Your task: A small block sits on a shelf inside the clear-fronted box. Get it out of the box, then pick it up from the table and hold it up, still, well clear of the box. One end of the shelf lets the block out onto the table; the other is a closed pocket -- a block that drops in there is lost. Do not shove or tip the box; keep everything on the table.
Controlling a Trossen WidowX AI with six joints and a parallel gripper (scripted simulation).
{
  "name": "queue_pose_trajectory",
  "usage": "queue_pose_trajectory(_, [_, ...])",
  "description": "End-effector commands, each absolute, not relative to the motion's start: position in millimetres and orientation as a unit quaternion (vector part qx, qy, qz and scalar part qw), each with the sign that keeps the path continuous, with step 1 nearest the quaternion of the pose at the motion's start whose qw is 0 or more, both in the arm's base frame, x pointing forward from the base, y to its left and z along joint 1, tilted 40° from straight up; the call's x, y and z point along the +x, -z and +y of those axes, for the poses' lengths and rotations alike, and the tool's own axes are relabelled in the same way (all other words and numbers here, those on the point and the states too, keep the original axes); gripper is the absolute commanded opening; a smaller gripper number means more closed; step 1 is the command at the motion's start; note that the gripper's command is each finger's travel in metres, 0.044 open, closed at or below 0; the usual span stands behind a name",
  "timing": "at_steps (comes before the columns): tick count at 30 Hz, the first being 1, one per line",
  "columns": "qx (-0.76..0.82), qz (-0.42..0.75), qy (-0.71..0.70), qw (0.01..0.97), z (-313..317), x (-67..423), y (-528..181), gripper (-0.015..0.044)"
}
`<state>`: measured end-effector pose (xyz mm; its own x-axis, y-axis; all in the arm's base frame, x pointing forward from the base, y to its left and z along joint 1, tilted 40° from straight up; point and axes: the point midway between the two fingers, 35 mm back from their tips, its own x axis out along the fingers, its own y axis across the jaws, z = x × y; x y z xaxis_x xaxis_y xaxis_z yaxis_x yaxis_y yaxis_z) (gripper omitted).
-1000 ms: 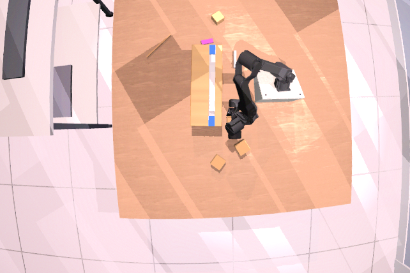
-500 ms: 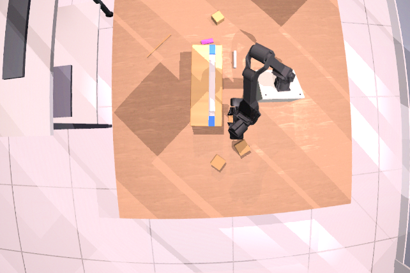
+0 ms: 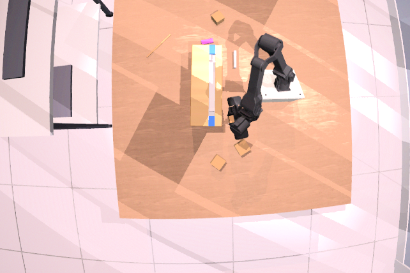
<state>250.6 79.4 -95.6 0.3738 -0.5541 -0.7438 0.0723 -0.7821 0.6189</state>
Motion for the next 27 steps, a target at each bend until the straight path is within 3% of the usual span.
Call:
queue_pose_trajectory(1, [0.771, -0.12, 0.544, 0.309, 88, 248, 84, 0.0])
queue_pose_trajectory(14, [0.742, 0.006, 0.554, 0.377, 113, 236, 46, 0.0])
queue_pose_trajectory(27, [0.741, 0.012, 0.553, 0.381, 114, 235, 44, 0.0])
